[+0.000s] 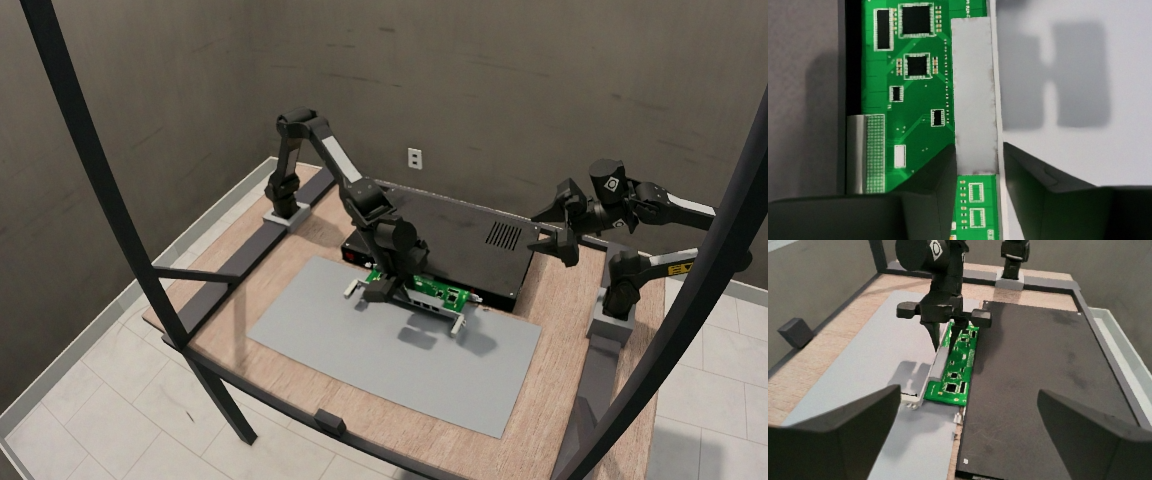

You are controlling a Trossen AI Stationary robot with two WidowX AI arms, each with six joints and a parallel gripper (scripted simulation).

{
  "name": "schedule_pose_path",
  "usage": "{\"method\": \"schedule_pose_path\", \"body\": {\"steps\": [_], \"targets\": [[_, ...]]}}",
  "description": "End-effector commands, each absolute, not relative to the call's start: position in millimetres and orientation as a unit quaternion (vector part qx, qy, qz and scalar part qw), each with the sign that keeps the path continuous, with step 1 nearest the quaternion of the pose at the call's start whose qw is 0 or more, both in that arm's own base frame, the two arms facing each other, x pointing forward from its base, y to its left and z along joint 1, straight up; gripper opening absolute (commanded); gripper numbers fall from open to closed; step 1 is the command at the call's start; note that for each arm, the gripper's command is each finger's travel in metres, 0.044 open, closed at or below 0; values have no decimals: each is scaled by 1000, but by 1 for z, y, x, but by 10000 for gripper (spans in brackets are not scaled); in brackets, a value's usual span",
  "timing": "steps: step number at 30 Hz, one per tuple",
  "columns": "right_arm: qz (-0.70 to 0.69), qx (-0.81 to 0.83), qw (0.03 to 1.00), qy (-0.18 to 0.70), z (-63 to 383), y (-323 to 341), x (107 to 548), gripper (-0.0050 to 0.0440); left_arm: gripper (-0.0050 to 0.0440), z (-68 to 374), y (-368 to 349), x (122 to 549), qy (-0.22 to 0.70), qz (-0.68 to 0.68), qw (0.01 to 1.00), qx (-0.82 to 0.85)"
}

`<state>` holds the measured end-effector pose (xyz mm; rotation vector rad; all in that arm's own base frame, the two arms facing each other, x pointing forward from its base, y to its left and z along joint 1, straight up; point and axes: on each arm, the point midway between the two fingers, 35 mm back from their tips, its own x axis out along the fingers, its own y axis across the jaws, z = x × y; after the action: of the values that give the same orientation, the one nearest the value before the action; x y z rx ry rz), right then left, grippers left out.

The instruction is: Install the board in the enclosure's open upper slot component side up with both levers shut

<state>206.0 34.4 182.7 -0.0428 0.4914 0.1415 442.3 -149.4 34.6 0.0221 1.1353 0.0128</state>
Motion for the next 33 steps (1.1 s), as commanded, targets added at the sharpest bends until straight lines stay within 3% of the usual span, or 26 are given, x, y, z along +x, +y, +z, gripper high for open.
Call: {"method": "schedule_pose_path", "body": {"steps": [1, 33], "targets": [[70, -20, 969, 236, 189, 34, 206, 400, 81, 52, -145, 445, 523, 6, 853, 5], [70, -20, 969, 236, 189, 34, 206, 400, 81, 51, -146, 449, 522, 5, 853, 4]]}}
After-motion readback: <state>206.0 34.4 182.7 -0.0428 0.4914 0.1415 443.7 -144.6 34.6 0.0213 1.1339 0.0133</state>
